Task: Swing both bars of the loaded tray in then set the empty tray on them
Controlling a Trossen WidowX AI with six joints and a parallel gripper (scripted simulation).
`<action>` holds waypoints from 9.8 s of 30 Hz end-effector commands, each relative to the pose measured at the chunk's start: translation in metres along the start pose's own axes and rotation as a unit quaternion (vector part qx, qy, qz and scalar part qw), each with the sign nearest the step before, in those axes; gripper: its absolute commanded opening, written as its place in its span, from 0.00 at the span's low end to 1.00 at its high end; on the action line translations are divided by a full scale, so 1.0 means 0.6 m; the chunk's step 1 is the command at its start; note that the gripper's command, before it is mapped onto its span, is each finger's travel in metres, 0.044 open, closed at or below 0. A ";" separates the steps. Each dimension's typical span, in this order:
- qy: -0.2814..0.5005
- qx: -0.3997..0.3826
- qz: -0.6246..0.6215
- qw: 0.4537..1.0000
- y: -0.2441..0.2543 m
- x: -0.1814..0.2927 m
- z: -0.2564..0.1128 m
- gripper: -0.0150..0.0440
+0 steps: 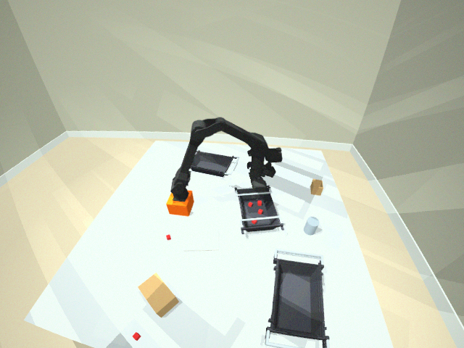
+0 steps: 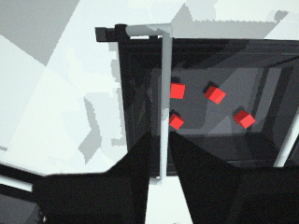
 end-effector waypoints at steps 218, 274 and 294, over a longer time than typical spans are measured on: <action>0.009 -0.015 0.196 0.980 0.509 0.281 -0.063 0.25; 0.007 -0.016 0.240 0.971 0.515 0.198 -0.170 0.25; 0.004 -0.014 0.341 0.940 0.409 0.117 -0.168 0.25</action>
Point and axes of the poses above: the point midway between the two fingers, 35 mm back from their tips, its own z axis out along the fingers, its own y axis across the jaws, x = y × z, the point moved 3 cm from there along -z, back along the fingers, and after that the axes turned 14 degrees about -z, right-handed, at the moved point
